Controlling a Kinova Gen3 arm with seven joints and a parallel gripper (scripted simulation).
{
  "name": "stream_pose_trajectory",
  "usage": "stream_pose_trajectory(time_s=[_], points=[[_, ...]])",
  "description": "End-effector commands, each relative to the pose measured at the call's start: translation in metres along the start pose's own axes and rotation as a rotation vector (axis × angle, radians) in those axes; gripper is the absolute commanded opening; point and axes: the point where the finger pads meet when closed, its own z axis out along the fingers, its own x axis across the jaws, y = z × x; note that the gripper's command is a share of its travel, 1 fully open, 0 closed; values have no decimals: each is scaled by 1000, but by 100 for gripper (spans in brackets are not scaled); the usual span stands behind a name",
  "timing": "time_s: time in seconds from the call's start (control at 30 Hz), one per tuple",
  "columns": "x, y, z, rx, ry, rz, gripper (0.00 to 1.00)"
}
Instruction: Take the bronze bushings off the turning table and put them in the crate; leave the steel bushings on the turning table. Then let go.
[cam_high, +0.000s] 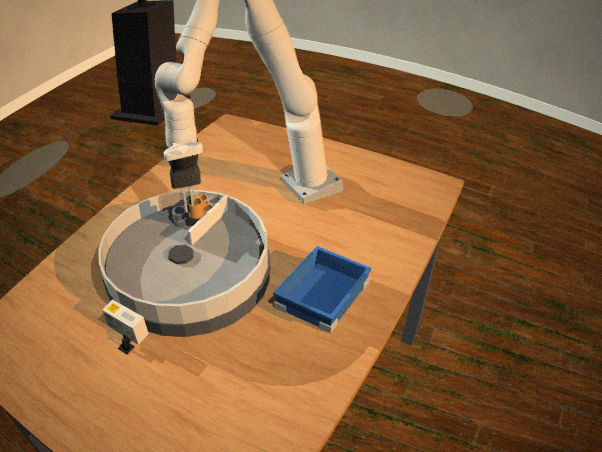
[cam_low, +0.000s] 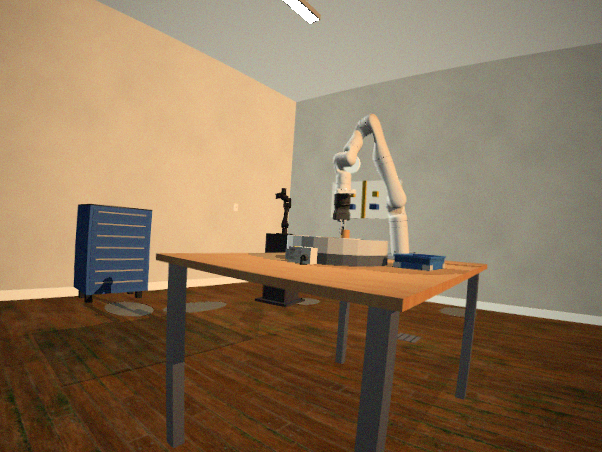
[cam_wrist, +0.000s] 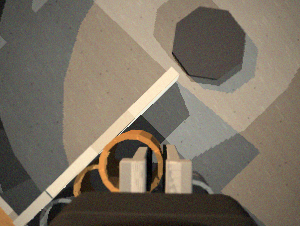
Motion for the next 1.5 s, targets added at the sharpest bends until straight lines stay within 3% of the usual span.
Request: stream_pose_trajectory(time_s=[0.0,0.1,0.27,0.67,0.83,1.23,1.4,1.47], points=[[1,0,-1,0,2,0,0],[1,0,-1,0,2,0,0],[0,0,-26,0,3,0,0],[0,0,-26,0,3,0,0],[0,0,-52,0,3,0,0],[0,0,-52,0,3,0,0],[-44,-36,-52,0,2,0,0],[-44,-36,-52,0,2,0,0]])
